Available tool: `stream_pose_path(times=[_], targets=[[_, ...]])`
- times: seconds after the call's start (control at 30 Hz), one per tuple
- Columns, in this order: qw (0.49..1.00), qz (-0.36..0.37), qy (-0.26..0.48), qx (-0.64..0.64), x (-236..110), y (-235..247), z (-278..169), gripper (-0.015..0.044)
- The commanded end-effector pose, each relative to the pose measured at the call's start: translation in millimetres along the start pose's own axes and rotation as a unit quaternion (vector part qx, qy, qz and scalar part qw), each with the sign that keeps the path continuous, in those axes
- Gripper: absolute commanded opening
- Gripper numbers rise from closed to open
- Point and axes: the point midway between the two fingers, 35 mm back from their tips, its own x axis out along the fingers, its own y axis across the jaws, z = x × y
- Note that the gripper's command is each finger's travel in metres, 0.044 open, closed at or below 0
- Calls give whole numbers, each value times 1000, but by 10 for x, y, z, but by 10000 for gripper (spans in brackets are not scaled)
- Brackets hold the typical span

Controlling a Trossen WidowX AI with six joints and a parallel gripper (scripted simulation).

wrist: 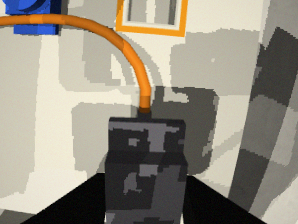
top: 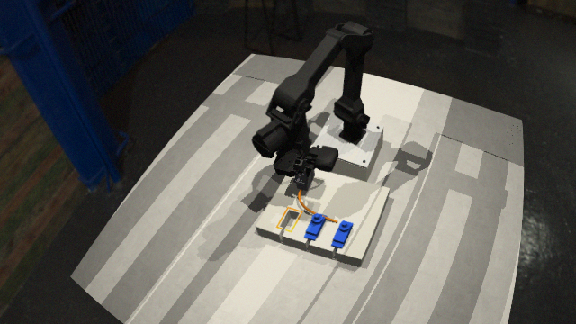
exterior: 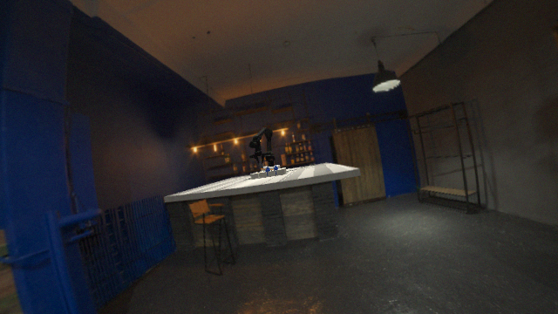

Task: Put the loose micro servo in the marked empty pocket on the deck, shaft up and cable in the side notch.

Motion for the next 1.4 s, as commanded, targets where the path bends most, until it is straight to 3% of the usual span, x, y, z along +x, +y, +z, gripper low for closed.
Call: stream_pose_path(times=[0.0, 1.03, 1.37], targets=[[1000, 1, -5, 18, -19, -2, 25, 0], [1000, 1, -10, 18, -50, -36, 1098, 0], [1000, 1, -10, 18, 15, -37, 1124, 0]])
